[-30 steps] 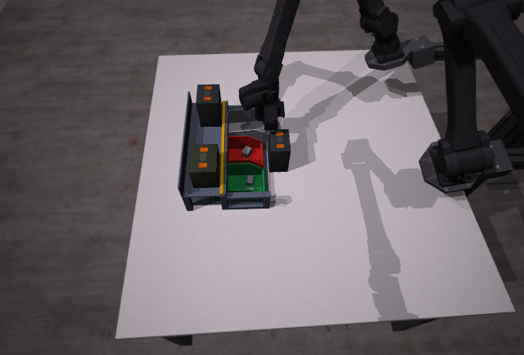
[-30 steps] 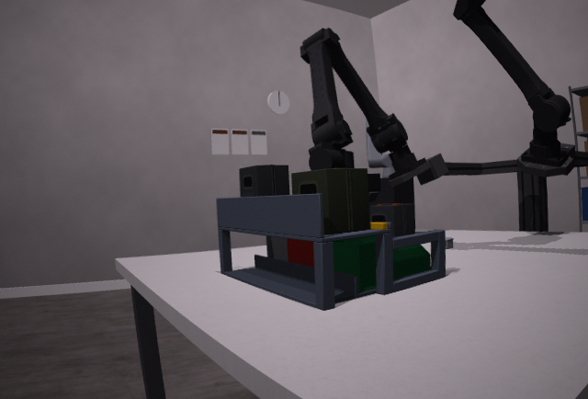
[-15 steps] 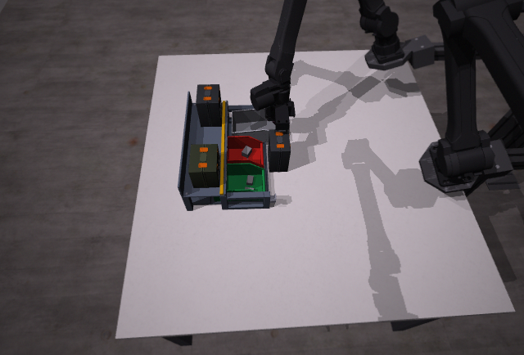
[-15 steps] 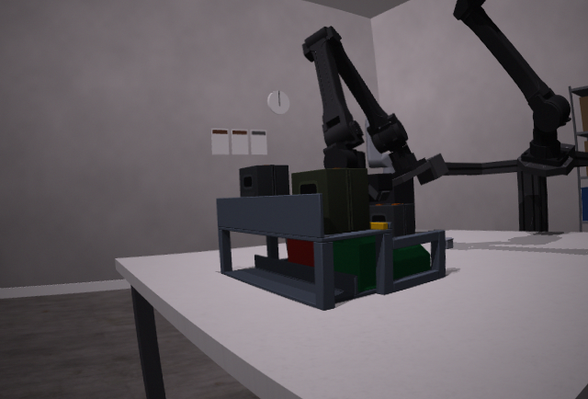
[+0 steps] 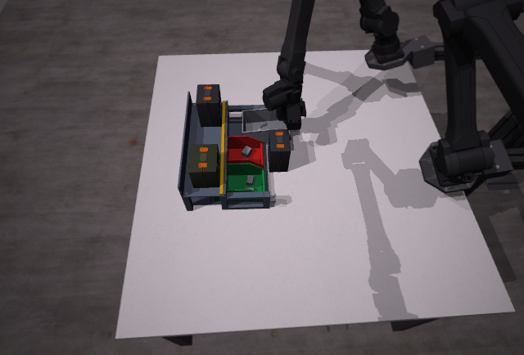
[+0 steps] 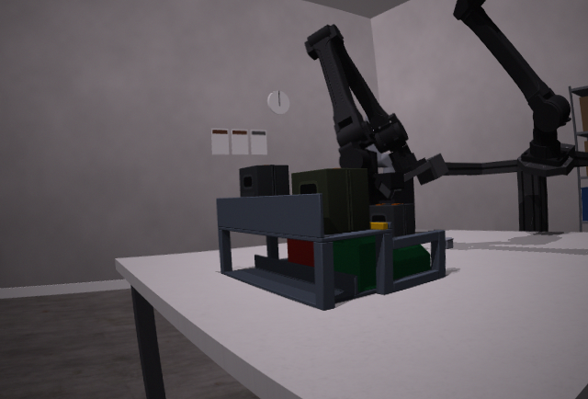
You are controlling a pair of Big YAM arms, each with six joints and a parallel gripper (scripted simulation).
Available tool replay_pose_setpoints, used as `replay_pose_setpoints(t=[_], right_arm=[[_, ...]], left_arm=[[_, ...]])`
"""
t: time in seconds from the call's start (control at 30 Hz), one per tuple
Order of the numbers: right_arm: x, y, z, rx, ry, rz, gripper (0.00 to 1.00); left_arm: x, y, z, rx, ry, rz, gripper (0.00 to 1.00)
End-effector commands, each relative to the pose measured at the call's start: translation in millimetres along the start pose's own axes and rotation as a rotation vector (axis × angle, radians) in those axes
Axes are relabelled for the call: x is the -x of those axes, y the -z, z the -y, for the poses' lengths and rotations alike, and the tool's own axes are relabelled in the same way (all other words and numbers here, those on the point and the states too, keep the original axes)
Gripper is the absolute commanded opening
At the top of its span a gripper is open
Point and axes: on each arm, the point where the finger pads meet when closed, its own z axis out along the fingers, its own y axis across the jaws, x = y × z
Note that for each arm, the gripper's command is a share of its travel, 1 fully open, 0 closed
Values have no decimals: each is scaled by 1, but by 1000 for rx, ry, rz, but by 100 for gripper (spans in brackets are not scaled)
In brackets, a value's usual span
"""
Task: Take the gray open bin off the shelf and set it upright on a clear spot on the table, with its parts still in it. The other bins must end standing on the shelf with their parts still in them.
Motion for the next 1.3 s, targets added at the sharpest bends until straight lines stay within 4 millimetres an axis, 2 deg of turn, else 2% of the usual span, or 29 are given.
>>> replay_pose_setpoints(t=[0.0,0.3,0.37,0.4,0.47,0.57,1.27], right_arm=[[9,14,4,-49,-14,28,0],[10,14,-13,-48,-14,29,0],[10,14,-13,-48,-14,29,0],[13,16,-4,-62,-23,37,0],[10,13,-17,-48,-13,29,0],[10,13,-19,-47,-12,29,0],[11,12,-19,-49,-8,31,0]], left_arm=[[14,4,-6,14,6,37,100],[14,4,-6,14,6,37,100],[14,4,-6,14,6,37,100],[14,4,-6,14,6,37,100],[14,4,-6,14,6,37,100],[14,4,-6,14,6,37,100],[14,4,-6,14,6,37,100]])
